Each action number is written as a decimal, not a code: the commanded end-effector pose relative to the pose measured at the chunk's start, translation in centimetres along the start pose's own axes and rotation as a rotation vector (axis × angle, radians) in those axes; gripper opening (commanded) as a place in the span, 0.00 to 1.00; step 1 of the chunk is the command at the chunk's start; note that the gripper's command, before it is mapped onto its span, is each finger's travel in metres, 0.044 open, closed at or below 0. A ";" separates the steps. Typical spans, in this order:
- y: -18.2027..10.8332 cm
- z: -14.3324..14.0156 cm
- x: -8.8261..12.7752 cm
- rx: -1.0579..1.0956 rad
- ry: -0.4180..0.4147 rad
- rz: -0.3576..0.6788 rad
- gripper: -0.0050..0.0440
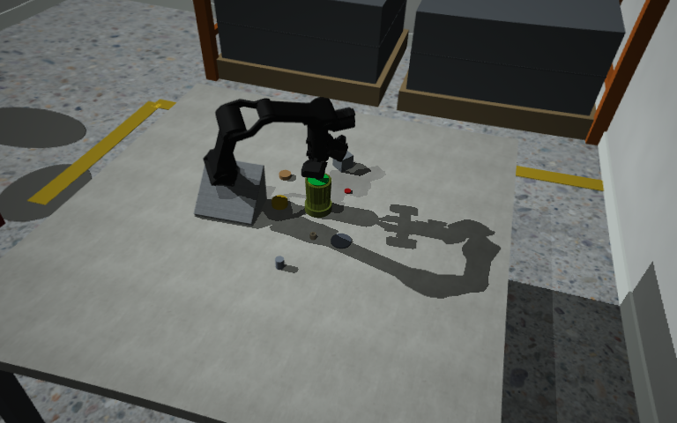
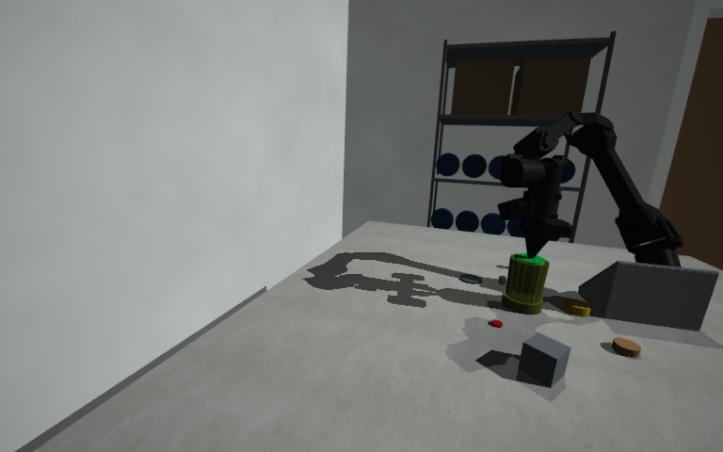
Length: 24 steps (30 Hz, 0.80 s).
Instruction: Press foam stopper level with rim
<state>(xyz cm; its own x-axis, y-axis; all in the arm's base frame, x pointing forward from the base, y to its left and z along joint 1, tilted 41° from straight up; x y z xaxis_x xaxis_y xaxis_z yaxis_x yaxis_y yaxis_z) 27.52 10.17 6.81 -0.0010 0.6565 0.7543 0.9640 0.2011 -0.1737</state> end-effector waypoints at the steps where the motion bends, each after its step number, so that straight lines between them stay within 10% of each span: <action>1: -0.1 0.0 -0.2 0.008 -0.002 0.005 0.10; 24: -0.1 0.0 -0.4 0.008 -0.002 0.005 0.10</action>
<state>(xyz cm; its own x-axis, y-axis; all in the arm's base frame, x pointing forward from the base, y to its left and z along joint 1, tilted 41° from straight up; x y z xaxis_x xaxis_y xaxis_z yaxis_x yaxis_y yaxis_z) 27.51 10.01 6.65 -0.0016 0.6560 0.7548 0.9641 0.2013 -0.1730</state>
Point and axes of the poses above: the point midway between the two fingers, 35 mm back from their tips, its own x axis back along the fingers, its own z axis across the jaws, y = z × x, the point moved 7 cm from there along x, back along the fingers, and after that the axes turned 11 degrees about x, right-handed, at the moved point
